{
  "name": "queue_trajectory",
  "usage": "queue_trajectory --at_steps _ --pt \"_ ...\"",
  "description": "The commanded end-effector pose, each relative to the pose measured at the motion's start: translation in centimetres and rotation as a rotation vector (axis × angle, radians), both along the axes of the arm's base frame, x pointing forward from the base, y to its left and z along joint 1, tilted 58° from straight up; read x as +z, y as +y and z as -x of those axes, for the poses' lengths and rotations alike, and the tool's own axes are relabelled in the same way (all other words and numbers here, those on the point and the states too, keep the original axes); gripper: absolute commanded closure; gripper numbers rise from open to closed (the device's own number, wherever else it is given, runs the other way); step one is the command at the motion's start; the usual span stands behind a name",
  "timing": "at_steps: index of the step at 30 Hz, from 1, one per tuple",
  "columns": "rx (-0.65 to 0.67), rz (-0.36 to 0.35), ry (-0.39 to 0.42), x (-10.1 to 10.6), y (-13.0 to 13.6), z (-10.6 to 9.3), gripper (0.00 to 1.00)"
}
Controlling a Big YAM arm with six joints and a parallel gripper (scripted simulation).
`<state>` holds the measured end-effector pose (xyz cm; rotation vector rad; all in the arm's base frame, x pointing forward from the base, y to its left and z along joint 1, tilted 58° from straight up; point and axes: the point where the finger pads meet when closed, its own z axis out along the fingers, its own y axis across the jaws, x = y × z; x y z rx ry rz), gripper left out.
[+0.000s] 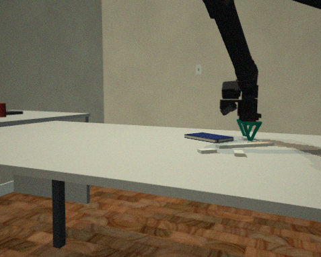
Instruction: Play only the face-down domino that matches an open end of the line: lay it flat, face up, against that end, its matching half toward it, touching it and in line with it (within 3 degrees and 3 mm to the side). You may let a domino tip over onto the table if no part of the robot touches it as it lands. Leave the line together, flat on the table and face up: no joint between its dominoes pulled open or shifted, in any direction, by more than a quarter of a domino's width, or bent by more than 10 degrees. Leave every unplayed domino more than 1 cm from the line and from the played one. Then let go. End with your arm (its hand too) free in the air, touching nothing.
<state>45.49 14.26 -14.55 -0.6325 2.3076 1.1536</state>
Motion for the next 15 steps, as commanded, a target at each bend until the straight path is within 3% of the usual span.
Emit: queue_trajectory --at_steps 1,15 --pt "-0.002 0.000 -0.006 0.24 -0.18 -0.19 0.30" --pt "0.012 -0.001 -0.018 0.70 0.16 -0.37 0.30"
